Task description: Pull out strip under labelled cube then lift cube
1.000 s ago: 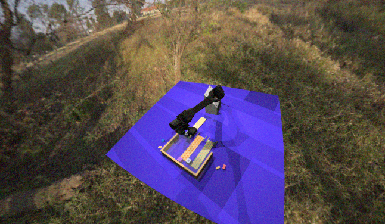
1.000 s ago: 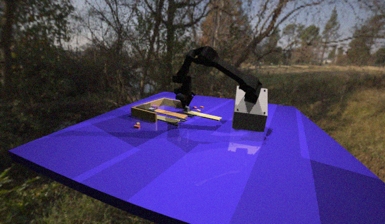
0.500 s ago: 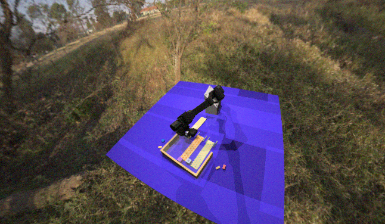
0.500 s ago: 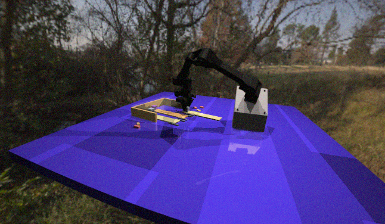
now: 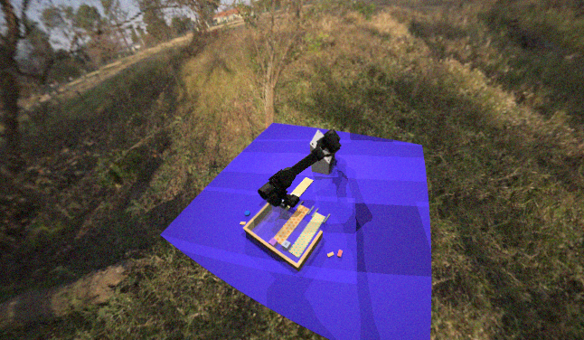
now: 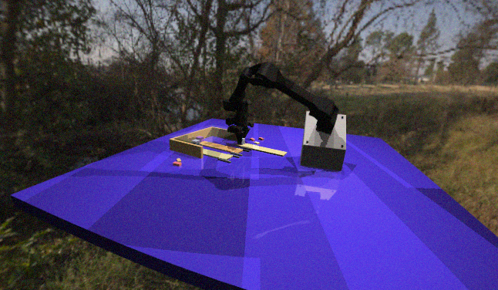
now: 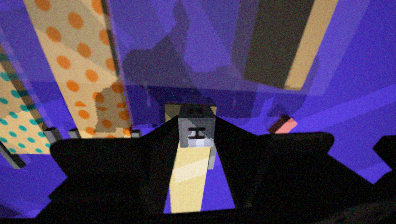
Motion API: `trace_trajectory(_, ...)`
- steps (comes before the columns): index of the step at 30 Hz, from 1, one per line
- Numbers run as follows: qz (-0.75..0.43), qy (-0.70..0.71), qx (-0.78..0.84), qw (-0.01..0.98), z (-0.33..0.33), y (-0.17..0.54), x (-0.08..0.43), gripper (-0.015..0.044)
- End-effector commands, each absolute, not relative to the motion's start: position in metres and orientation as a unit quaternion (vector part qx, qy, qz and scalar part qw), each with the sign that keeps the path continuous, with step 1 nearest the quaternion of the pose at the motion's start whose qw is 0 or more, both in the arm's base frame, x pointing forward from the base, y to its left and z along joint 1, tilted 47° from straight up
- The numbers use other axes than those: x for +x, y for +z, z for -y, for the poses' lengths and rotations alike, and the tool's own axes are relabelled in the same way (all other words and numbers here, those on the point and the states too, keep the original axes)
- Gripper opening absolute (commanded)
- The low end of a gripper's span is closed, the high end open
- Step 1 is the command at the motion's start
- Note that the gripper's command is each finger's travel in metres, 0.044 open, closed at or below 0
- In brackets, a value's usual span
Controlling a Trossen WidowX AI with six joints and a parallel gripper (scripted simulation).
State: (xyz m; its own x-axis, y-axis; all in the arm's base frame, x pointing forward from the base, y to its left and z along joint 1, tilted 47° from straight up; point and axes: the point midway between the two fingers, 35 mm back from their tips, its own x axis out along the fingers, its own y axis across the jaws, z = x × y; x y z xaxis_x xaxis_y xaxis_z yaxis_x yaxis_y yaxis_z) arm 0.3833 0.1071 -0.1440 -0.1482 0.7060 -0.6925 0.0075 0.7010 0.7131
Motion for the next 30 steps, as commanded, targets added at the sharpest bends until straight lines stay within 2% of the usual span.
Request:
trace_trajectory(1,-0.7,0.291,0.255,0.601,-0.107,-0.144,0.383,0.0059)
trace_trajectory(3,-0.7,0.291,0.255,0.601,-0.106,-0.142,0.382,0.0006)
trace_trajectory(4,-0.7,0.29,0.255,0.601,-0.104,-0.141,0.379,0.0)
trace_trajectory(30,-0.703,0.288,0.258,0.597,-0.071,-0.102,0.306,0.0)
